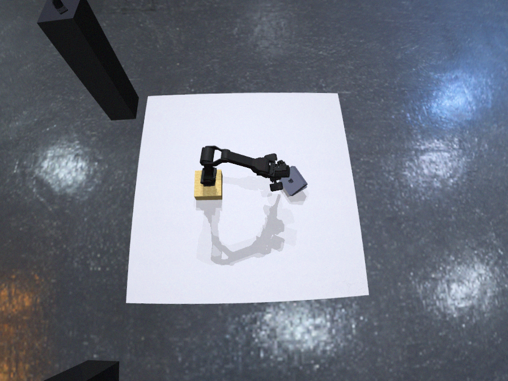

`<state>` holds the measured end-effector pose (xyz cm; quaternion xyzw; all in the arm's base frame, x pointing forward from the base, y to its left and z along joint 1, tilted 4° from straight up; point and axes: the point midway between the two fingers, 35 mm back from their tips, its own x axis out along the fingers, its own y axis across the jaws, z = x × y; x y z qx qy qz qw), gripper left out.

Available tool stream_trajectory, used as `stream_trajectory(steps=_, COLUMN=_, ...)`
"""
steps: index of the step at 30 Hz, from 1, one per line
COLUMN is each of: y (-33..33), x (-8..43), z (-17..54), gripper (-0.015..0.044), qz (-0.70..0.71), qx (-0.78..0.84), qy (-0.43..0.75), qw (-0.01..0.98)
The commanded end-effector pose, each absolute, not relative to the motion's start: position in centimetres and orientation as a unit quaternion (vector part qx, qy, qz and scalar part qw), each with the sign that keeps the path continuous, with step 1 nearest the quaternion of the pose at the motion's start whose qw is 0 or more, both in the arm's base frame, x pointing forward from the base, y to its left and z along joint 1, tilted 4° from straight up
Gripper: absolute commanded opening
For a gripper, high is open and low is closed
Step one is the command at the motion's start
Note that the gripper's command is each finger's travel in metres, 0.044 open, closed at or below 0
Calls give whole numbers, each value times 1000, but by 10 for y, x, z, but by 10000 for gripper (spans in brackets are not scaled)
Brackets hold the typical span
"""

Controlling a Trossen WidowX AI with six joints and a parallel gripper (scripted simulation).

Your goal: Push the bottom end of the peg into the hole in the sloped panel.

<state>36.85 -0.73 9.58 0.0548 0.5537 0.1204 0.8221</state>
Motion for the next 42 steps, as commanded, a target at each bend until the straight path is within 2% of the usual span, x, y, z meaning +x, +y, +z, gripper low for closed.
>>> stream_trajectory(steps=1, y=-11, x=370, z=98, gripper=0, qz=131, qx=41, qy=545, qw=827)
stream_trajectory(steps=42, y=-48, x=379, z=105, gripper=0, qz=195, qx=-84, qy=481, qw=851)
